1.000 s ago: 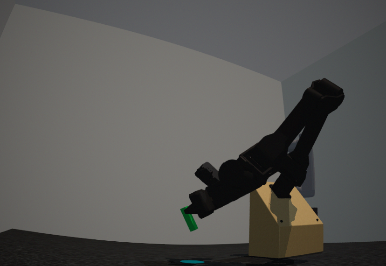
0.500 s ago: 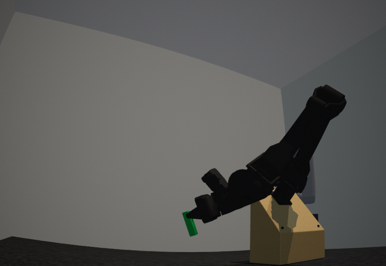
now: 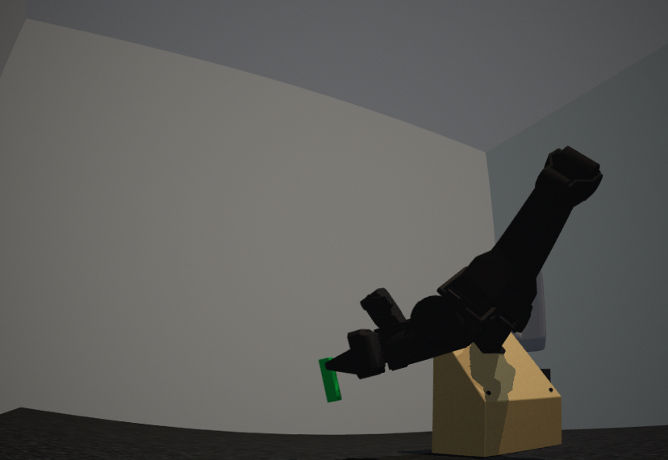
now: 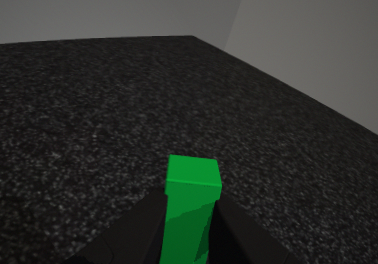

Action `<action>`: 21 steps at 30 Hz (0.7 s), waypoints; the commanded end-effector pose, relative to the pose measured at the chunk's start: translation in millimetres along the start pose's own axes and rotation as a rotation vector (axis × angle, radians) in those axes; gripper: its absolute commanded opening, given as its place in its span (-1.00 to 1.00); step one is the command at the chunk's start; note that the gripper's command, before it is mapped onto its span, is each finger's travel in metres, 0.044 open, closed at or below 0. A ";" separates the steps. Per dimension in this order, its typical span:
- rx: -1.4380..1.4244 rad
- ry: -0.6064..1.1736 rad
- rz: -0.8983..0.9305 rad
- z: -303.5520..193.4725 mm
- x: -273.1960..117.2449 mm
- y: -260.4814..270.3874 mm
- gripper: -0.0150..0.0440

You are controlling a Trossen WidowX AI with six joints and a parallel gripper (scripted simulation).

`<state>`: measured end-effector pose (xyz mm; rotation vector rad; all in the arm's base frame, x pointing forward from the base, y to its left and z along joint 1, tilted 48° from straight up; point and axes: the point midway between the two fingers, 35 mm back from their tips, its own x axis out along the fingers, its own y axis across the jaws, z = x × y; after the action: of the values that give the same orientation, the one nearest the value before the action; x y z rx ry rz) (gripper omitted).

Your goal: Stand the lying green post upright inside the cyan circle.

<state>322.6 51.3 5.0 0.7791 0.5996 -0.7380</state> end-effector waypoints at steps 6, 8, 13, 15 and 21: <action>0.045 -0.055 0.038 2.9 -7.5 2.0 -0.42; 0.054 -0.066 0.045 3.5 -9.0 2.3 -0.42; 0.077 -0.094 0.065 5.1 -12.8 3.0 -0.42; 0.086 -0.104 0.073 5.7 -14.3 3.2 -0.42; 0.115 -0.136 0.097 7.6 -19.1 3.8 -0.42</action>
<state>316.9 53.4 20.9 0.8348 0.4273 -0.7378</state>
